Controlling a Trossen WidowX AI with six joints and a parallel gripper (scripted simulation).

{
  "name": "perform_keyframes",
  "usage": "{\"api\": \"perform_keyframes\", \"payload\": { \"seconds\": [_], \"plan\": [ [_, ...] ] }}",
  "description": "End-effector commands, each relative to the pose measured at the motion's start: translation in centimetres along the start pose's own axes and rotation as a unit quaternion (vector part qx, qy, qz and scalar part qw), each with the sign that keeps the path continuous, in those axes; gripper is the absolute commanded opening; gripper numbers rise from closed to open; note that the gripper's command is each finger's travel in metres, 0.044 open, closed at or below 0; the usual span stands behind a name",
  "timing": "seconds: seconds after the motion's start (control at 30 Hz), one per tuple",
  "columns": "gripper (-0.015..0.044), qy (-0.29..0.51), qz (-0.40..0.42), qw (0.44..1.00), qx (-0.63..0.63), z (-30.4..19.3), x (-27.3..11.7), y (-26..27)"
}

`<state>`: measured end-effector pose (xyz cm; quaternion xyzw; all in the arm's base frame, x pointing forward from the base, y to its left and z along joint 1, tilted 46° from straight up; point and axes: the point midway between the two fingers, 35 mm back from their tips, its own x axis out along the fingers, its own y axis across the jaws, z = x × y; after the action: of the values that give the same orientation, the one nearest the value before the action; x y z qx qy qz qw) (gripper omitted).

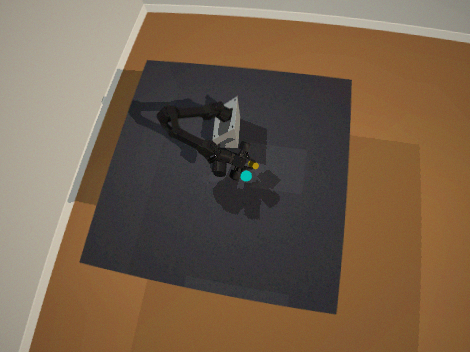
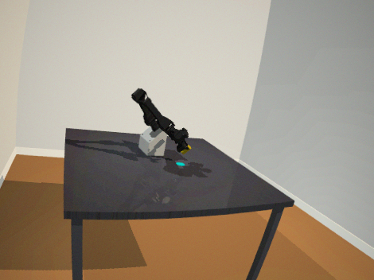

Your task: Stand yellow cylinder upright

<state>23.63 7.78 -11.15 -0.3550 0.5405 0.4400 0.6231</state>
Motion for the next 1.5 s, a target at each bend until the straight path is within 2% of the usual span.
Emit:
{"api": "perform_keyframes", "payload": {
  "seconds": [0.0, 1.47],
  "plan": [
    [0.0105, -0.018, -0.002, 1.000, -0.006, 0.0, -0.2, 0.1],
    [0.0105, -0.165, -0.049, 0.983, -0.063, 0.2, -2.2, -0.2]
  ]
}}
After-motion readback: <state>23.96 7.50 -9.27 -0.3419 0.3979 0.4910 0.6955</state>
